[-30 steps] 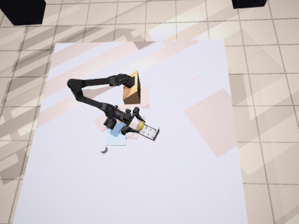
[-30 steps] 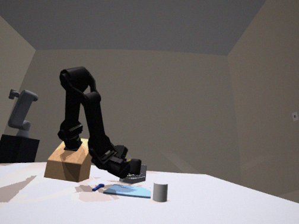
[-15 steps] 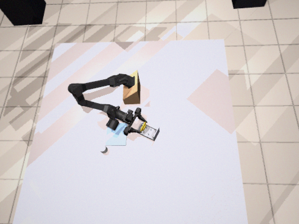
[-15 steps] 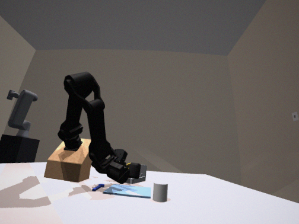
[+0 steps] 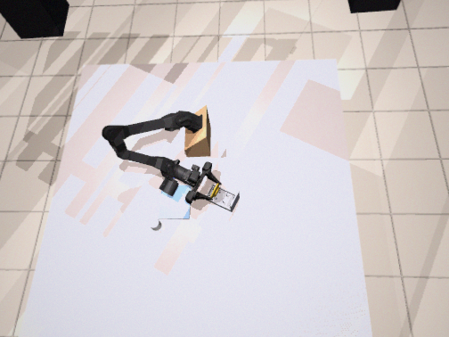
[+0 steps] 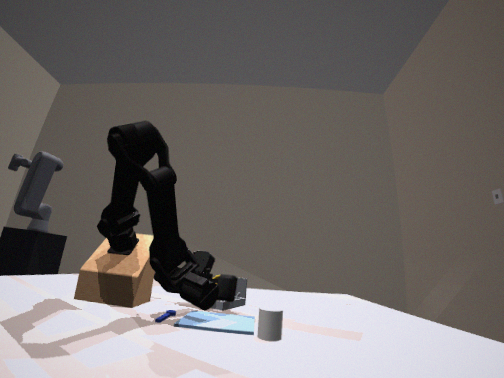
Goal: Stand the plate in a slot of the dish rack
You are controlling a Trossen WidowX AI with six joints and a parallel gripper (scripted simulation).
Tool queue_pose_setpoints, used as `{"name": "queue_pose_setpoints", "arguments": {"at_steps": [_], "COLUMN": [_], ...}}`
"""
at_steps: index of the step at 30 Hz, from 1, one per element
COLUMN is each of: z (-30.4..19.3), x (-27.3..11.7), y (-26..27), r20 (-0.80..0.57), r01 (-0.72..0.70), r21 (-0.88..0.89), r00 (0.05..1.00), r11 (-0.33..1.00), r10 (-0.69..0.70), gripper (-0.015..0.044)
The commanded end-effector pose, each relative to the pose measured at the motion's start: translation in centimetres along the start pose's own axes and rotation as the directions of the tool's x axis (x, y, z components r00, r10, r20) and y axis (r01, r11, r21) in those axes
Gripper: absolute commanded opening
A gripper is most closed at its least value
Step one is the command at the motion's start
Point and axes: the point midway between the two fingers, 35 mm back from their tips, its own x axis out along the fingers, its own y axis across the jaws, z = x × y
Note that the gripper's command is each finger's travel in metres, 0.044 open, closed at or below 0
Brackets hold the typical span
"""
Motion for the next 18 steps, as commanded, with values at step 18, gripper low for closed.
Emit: {"name": "queue_pose_setpoints", "arguments": {"at_steps": [18], "z": [3.7], "x": [-0.4], "y": [-0.8], "r20": [-0.007], "r01": [-0.009], "r21": [0.001], "r00": [1.0], "r11": [1.0], "r10": [0.009], "gripper": [0.04]}}
